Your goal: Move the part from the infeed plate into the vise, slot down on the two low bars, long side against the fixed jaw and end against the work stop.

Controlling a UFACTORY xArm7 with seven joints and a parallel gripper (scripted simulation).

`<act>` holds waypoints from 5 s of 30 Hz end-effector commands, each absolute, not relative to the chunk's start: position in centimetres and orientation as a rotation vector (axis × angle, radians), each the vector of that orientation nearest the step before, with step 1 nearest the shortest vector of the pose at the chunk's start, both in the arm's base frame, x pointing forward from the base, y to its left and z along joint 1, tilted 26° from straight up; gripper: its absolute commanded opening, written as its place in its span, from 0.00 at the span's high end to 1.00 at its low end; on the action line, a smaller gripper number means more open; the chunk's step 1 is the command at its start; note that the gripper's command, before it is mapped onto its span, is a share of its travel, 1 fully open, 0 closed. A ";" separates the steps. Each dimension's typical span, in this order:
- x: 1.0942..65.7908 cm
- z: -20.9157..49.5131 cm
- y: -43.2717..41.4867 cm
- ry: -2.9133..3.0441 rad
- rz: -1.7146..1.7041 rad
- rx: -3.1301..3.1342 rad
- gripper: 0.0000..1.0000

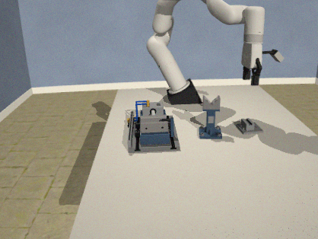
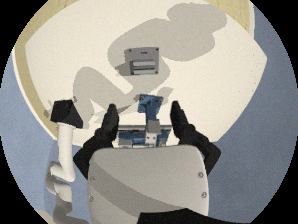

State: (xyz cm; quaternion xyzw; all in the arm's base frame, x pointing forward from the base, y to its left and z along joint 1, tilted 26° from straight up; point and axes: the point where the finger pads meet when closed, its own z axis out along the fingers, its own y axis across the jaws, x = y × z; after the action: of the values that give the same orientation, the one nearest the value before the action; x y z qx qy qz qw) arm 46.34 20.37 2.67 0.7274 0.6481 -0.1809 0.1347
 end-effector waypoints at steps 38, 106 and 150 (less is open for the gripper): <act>45.8 -4.8 17.0 1.880 -0.517 2.108 0.11; 45.0 -13.9 12.6 1.880 -0.517 2.108 0.11; 45.0 -14.0 12.6 1.880 -0.517 2.108 1.00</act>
State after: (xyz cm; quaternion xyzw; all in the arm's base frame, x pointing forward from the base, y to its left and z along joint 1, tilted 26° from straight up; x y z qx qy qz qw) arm 44.88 12.44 -14.10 0.7274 0.6482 -0.1807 0.1347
